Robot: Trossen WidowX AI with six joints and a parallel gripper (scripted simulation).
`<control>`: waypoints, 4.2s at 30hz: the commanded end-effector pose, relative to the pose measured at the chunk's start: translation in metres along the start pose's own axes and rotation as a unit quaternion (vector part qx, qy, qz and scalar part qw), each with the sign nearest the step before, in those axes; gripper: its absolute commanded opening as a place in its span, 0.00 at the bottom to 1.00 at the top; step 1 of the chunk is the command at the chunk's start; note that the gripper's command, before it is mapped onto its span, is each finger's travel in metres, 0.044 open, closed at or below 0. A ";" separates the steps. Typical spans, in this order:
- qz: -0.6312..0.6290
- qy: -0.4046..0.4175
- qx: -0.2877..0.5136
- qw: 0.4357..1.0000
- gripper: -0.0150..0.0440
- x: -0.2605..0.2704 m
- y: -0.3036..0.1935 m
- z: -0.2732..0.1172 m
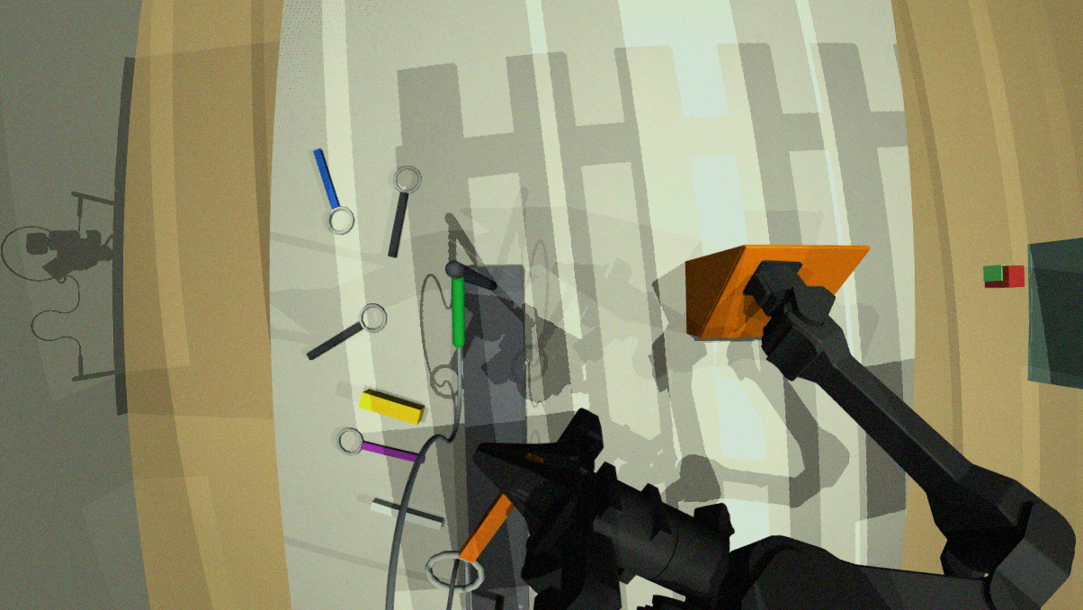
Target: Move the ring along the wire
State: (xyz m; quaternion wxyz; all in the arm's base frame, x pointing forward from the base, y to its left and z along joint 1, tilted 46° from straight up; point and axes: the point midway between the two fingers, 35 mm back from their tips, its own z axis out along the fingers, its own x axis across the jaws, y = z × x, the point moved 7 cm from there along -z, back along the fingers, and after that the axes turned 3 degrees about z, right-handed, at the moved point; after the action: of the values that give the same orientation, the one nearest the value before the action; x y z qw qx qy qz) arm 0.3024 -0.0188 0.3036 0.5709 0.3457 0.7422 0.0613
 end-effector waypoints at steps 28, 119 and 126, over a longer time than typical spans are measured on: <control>-0.022 -0.017 0.004 1.000 0.00 -0.036 0.008 -0.008; 0.445 0.246 -0.041 0.860 0.00 -0.032 0.000 -0.002; 0.478 0.264 -0.044 0.837 0.00 -0.032 0.000 -0.002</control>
State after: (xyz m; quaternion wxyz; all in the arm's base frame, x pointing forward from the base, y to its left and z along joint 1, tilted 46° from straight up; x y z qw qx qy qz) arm 0.3038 -0.0370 0.3306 0.2813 0.5959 0.6134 0.4353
